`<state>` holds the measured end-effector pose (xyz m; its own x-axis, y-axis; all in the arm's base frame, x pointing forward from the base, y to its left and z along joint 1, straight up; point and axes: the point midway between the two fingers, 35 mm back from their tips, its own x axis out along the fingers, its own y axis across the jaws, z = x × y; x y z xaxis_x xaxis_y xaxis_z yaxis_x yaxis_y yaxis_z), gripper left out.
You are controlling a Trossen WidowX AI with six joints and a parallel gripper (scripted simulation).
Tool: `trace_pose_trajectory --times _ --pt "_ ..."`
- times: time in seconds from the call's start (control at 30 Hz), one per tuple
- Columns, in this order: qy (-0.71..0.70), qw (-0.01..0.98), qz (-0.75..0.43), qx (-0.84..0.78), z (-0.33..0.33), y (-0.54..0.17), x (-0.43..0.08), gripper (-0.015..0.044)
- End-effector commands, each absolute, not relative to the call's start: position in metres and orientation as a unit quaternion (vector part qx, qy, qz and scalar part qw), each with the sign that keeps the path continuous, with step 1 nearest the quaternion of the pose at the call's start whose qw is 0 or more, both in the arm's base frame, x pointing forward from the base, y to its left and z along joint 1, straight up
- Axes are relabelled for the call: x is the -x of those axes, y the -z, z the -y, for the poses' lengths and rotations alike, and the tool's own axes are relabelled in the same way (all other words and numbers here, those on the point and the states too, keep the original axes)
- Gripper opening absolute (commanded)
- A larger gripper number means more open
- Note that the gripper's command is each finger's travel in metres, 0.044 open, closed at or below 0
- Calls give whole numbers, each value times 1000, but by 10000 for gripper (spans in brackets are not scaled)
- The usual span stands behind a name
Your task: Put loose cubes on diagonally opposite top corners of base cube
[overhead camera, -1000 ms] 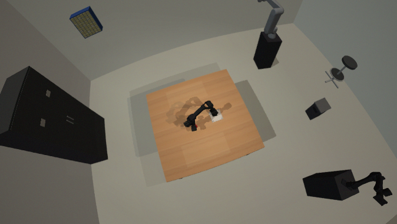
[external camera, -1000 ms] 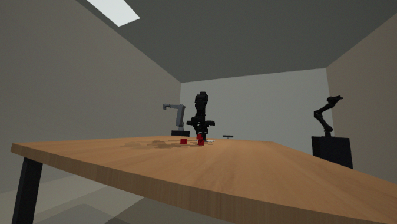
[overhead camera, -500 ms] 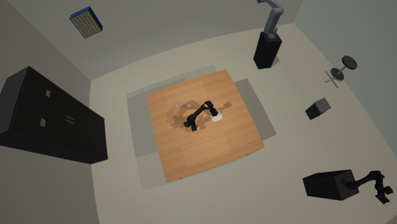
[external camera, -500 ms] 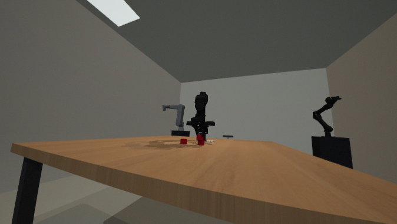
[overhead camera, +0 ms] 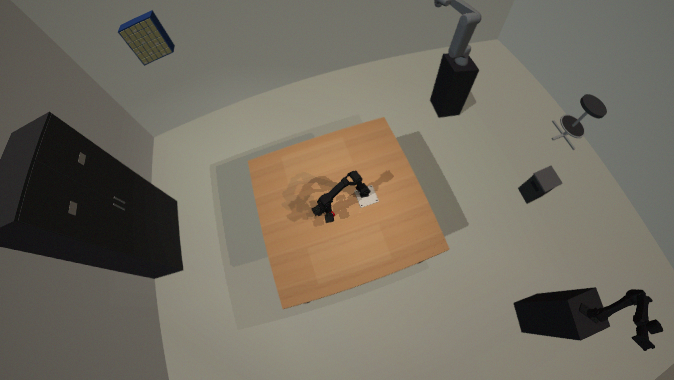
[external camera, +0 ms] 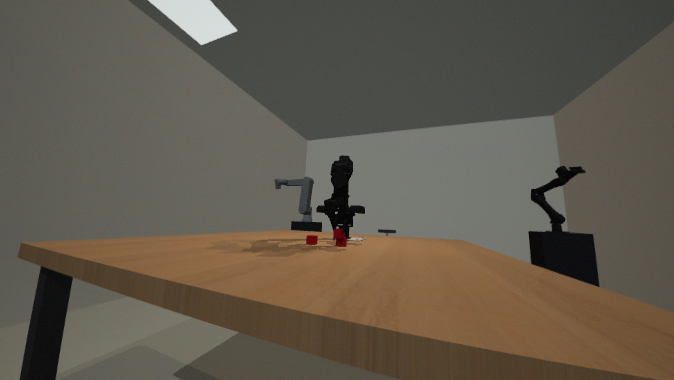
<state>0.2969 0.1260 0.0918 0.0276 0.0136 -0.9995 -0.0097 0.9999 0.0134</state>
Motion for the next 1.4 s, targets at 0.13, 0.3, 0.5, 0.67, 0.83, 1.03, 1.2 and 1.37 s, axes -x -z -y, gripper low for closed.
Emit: trace_pose_trajectory --times 0.13,0.3,0.5,0.67,0.83,1.03,1.2,1.37 --pt "-8 717 -697 -1 -126 -99 -297 205" --pt "-8 717 -697 -1 -126 -107 -297 205" --pt "-8 717 -697 -1 -126 -117 -296 205" --pt "-8 717 -697 -1 -126 -122 -296 205" --pt "-31 716 -697 23 -121 -121 -298 265" --pt "-124 706 -687 120 -103 -128 -303 265" --pt "-200 688 -668 199 -87 -134 -307 265" --pt "-273 661 -642 276 -72 -140 -310 265"
